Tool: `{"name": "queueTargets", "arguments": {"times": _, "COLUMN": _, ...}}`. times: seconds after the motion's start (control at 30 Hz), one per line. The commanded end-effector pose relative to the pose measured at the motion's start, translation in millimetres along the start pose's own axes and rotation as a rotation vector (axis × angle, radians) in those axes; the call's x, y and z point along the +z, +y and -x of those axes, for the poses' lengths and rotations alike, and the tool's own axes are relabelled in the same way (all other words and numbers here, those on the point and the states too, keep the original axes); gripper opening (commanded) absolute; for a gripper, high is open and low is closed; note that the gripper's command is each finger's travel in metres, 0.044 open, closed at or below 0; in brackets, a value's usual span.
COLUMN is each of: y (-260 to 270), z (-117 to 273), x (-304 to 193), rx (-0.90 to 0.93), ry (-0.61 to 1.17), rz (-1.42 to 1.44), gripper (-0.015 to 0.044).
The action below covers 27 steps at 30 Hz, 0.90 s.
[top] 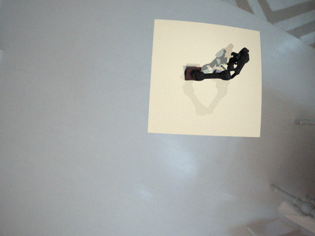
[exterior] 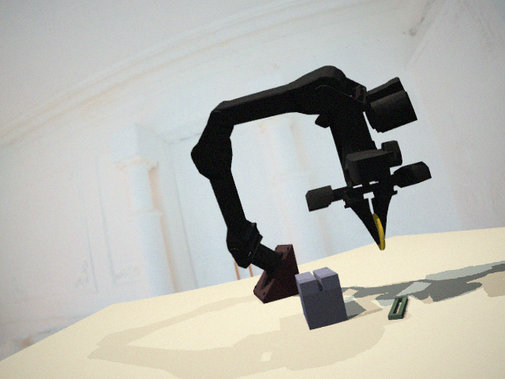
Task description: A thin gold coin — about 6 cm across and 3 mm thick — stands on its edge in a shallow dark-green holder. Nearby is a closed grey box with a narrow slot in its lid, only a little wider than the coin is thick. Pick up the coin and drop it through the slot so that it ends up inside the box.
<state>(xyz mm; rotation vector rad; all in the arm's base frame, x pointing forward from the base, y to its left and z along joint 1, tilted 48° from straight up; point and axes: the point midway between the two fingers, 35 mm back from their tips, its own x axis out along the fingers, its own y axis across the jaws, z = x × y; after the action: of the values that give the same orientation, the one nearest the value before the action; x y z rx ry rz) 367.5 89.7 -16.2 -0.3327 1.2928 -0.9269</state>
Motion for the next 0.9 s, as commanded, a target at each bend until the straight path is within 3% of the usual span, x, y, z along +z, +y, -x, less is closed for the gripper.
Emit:
{"name": "queueTargets", "arguments": {"times": 0.0, "y": -1.6, "z": 1.6, "x": -0.6, "rx": 0.008, "ry": 0.002, "rz": 0.116, "gripper": 0.0}}
{"name": "queueTargets", "arguments": {"times": 0.87, "y": -47.5, "z": 5.6, "x": -16.3, "rx": 0.006, "ry": 0.003, "rz": 0.141, "gripper": 0.0}}
